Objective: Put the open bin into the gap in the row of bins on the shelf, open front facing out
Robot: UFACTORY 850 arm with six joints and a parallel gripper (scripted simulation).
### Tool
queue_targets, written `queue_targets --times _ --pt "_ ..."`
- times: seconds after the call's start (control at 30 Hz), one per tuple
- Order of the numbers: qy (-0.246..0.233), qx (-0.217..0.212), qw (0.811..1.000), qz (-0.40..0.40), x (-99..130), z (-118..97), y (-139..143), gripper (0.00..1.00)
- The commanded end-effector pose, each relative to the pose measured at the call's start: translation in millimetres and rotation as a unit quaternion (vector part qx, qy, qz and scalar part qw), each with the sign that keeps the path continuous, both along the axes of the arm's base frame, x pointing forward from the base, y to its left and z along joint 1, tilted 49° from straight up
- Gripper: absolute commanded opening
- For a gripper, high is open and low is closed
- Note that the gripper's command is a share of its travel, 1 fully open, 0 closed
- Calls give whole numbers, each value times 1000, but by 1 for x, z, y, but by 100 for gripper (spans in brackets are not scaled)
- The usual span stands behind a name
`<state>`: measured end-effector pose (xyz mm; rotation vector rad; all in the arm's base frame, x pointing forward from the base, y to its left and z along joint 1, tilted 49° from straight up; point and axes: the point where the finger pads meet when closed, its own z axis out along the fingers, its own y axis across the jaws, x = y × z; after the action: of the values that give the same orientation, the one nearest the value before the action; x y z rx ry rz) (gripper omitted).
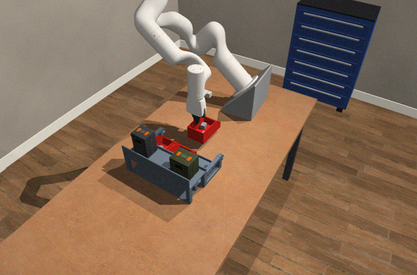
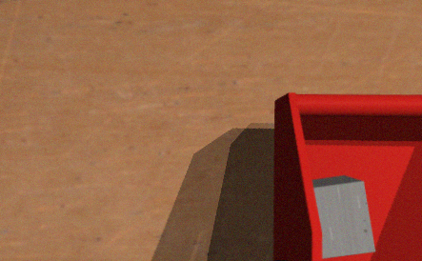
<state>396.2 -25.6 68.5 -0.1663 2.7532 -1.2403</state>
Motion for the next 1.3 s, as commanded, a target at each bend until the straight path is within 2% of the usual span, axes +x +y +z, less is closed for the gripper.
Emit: queue_targets --times 0.0,0.17,0.57,0.73,1.13,1.27 --pt "0 0 1000 0 0 0 1 0" --pt "0 0 1000 0 -1 -11 10 0" --pt "0 0 1000 0 -1 -11 10 0" --pt "0 0 1000 0 -2 -23 20 0" --pt "0 0 1000 0 -2 -23 20 0" --pt "0 0 1000 0 -3 -32 27 0"
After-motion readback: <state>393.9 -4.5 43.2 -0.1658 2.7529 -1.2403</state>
